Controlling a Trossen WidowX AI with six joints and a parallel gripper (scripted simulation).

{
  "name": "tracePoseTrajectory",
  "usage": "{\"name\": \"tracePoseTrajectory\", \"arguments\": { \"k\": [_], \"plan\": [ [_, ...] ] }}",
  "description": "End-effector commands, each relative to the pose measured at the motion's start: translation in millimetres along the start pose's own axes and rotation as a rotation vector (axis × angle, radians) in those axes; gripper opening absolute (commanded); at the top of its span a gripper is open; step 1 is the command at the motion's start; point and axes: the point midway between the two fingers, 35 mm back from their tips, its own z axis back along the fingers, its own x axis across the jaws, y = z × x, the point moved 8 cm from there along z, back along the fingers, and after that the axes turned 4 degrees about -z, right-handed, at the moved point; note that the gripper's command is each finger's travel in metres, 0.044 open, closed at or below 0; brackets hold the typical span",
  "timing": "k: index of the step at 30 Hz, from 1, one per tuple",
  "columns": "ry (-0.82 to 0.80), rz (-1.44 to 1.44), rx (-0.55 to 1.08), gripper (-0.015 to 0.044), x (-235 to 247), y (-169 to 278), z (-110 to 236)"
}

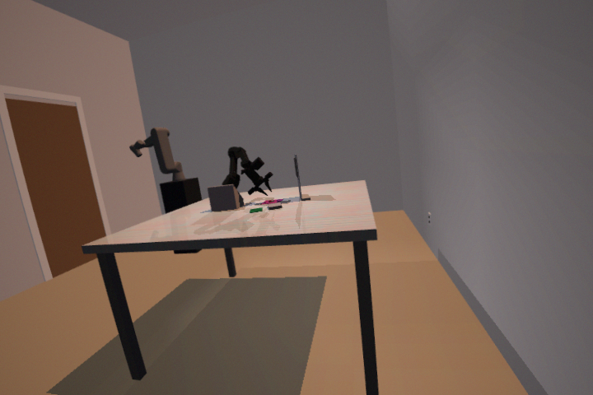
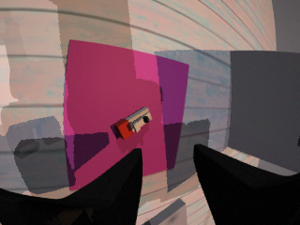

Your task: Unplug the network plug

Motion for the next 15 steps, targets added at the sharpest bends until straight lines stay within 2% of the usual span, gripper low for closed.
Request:
{"name": "tracePoseTrajectory", "arguments": {
  "k": [1,15],
  "plan": [
    [0.0,0.006,-0.004,0.0156,-3,0,3],
    [-0.004,0.006,0.0,0.0156,-11,1,14]
  ]
}}
